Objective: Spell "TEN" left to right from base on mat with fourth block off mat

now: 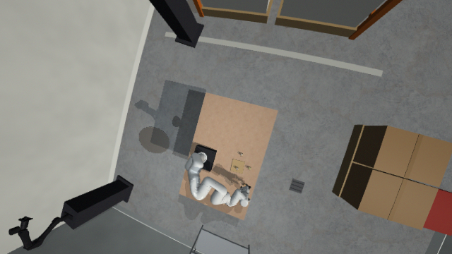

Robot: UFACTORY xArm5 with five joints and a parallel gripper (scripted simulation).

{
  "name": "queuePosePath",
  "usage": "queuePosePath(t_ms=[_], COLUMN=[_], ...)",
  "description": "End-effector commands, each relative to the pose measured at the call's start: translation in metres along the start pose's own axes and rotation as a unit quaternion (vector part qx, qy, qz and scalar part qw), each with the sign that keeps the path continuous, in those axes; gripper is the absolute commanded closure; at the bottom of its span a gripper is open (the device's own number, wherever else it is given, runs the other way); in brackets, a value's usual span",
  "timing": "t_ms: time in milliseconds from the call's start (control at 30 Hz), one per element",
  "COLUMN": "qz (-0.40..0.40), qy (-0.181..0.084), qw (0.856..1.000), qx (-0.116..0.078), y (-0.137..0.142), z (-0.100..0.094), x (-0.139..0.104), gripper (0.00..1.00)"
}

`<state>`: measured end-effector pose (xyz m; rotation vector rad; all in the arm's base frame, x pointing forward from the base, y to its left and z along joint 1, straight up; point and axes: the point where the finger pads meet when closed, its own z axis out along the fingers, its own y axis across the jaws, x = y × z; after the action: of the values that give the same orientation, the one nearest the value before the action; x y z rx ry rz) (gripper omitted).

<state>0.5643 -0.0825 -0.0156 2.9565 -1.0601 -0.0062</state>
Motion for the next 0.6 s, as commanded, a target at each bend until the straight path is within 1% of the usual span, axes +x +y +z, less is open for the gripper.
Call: queuePosePath(t_ms=[0,367,567], qz=[0.0,0.0,0.0], qy=[0.002,0.002,0.002], qw=[1.0,1.0,1.0], qx=[0.001,0.001,0.001], y=[-0.0008,-0.0008,-0.0008], z=[-0.0019,-0.0001,0.0078], x=[0.0014,0.0014,0.0012], gripper=[0.37,0.37,0.37])
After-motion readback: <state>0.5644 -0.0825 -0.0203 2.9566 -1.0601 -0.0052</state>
